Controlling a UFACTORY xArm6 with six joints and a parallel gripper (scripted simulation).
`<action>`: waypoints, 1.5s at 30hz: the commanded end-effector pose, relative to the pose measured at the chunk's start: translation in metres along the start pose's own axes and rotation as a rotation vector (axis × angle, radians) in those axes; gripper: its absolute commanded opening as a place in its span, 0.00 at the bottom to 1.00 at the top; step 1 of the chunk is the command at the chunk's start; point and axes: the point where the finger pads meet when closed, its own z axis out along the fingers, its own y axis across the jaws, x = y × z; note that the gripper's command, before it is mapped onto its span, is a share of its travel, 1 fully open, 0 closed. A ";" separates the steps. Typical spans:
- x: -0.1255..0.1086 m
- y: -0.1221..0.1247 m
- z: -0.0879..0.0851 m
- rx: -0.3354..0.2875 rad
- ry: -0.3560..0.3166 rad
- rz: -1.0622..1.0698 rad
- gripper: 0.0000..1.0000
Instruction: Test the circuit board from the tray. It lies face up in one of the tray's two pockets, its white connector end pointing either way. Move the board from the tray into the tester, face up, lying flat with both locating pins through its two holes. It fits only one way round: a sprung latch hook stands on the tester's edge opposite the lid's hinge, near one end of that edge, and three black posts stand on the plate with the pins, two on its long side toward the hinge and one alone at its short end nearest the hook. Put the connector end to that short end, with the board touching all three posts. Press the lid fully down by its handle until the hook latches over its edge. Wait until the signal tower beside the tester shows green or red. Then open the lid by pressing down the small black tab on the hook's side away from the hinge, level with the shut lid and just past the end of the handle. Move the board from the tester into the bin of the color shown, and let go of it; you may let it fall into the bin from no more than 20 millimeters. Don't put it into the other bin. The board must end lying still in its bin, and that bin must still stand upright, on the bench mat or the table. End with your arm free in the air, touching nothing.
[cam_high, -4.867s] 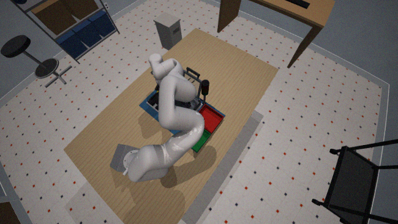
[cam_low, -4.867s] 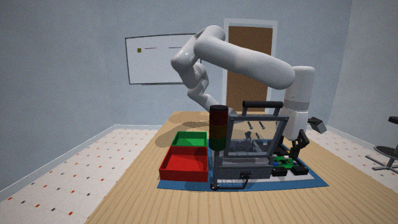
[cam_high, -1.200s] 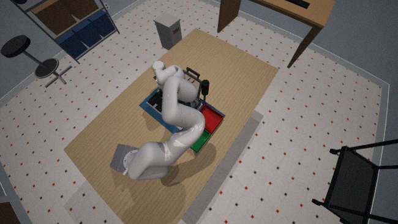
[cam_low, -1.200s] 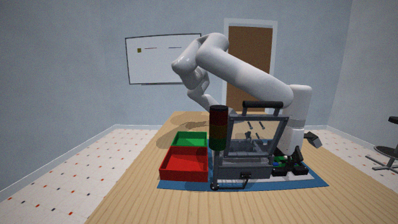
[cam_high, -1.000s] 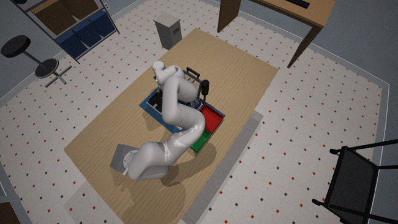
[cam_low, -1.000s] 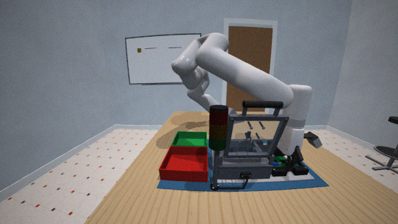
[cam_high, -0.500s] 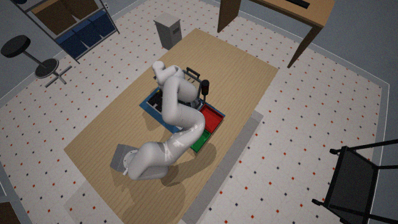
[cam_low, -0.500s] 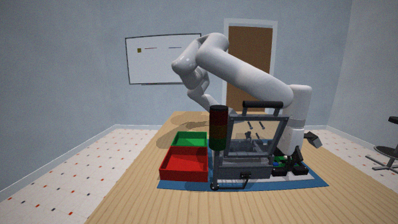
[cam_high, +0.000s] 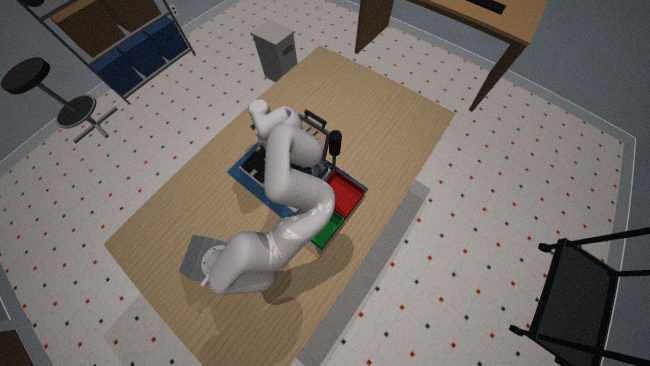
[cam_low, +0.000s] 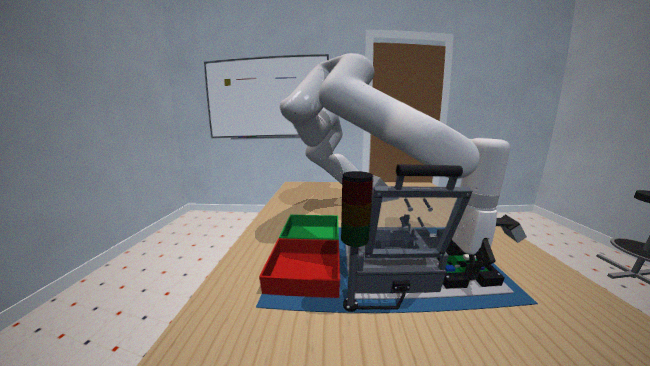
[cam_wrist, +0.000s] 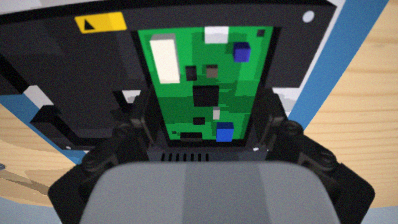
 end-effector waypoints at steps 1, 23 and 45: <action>0.000 0.001 -0.002 -0.003 0.002 0.001 0.79; 0.000 0.001 -0.002 -0.003 0.002 0.001 0.79; 0.000 0.001 -0.023 -0.003 0.002 0.001 0.79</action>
